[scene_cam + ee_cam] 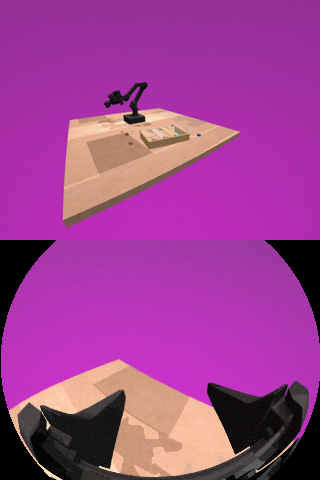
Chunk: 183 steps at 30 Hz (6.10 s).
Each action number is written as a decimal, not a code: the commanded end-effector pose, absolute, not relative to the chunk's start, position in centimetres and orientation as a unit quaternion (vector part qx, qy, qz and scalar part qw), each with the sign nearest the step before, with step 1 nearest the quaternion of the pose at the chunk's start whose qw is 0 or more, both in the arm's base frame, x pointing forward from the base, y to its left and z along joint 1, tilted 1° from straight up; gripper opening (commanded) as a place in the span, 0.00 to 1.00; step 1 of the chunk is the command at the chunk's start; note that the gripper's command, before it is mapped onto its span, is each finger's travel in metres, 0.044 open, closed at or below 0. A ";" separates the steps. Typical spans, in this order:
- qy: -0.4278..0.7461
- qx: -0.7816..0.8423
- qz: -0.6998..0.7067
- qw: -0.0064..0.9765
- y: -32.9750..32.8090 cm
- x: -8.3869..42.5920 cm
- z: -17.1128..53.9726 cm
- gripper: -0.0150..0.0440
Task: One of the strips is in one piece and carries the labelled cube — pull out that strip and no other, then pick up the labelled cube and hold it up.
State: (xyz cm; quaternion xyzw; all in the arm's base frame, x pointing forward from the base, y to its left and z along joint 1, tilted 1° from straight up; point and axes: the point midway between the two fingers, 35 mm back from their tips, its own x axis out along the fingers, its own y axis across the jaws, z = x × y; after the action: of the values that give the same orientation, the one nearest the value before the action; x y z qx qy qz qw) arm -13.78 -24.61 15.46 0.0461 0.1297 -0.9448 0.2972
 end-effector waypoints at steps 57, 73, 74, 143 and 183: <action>0.284 -0.010 0.017 0.959 1.3 30.8 16.7 0.93; 0.512 0.032 -0.005 0.858 2.5 35.2 12.2 0.40; 0.532 0.035 -0.009 0.846 2.6 35.5 11.6 0.35; 0.688 0.051 -0.053 0.722 3.1 37.9 -0.7 0.25; 0.688 0.051 -0.053 0.722 3.1 37.9 -0.9 0.25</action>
State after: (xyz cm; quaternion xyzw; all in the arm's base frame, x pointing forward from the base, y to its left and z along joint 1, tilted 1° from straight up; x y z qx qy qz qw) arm 37.90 3.09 -0.75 0.0512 0.6885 -0.0550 0.7213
